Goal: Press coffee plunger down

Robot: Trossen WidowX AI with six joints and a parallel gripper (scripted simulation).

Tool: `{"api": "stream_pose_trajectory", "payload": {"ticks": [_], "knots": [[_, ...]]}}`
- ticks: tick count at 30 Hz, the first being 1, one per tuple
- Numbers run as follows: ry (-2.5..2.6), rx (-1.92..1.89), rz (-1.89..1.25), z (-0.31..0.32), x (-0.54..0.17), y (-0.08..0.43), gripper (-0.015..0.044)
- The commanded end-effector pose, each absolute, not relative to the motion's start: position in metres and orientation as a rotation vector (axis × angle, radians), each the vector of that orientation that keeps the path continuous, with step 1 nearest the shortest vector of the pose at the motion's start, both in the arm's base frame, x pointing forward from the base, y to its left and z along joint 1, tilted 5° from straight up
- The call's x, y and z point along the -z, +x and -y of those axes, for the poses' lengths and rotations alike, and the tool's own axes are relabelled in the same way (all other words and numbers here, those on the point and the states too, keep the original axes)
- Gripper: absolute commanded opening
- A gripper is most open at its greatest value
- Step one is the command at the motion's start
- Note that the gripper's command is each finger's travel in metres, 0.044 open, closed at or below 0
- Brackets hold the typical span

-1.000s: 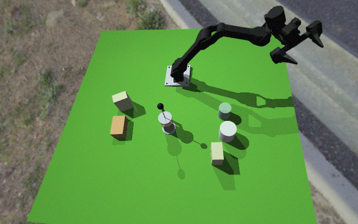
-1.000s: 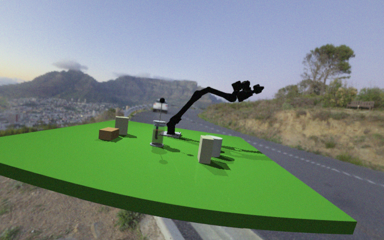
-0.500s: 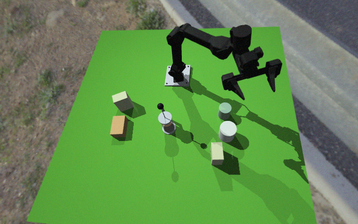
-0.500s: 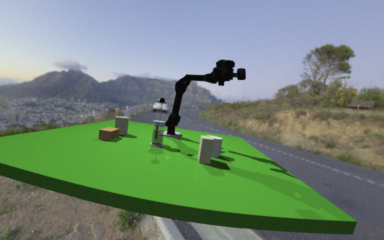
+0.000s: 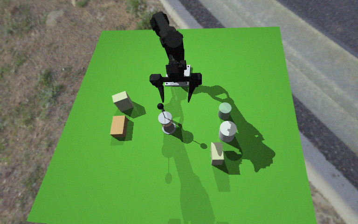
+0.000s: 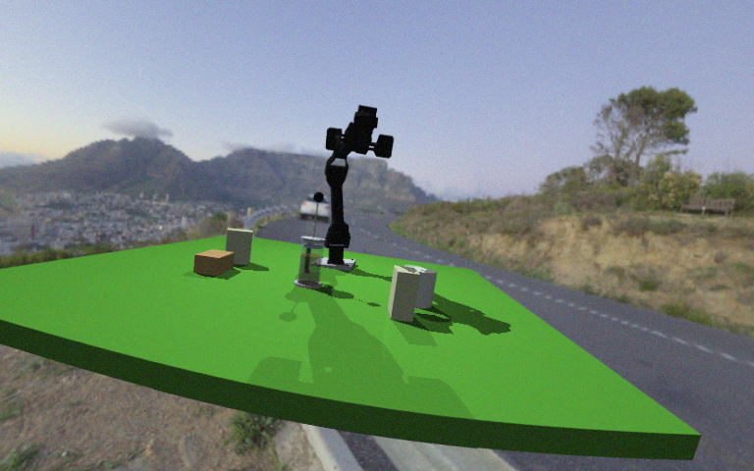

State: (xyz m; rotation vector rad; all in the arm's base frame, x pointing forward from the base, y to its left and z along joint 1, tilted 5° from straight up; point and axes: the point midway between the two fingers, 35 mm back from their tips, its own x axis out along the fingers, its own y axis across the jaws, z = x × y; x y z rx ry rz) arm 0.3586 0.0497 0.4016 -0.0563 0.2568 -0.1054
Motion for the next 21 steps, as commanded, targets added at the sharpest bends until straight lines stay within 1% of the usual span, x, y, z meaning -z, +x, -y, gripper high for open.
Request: {"api": "stream_pose_trajectory", "payload": {"ticks": [1, 6, 11, 17, 21], "knots": [[-0.056, 0.147, -0.354, -0.011, -0.380, 0.326, 0.0440], [-0.023, 0.212, -0.478, 0.029, -0.349, 0.271, 0.0440], [-0.021, 0.214, -0.482, 0.030, -0.334, 0.271, 0.0440], [-0.021, 0.215, -0.482, 0.033, -0.289, 0.270, 0.0440], [-0.021, 0.215, -0.482, 0.034, -0.289, 0.269, 0.0440]]}}
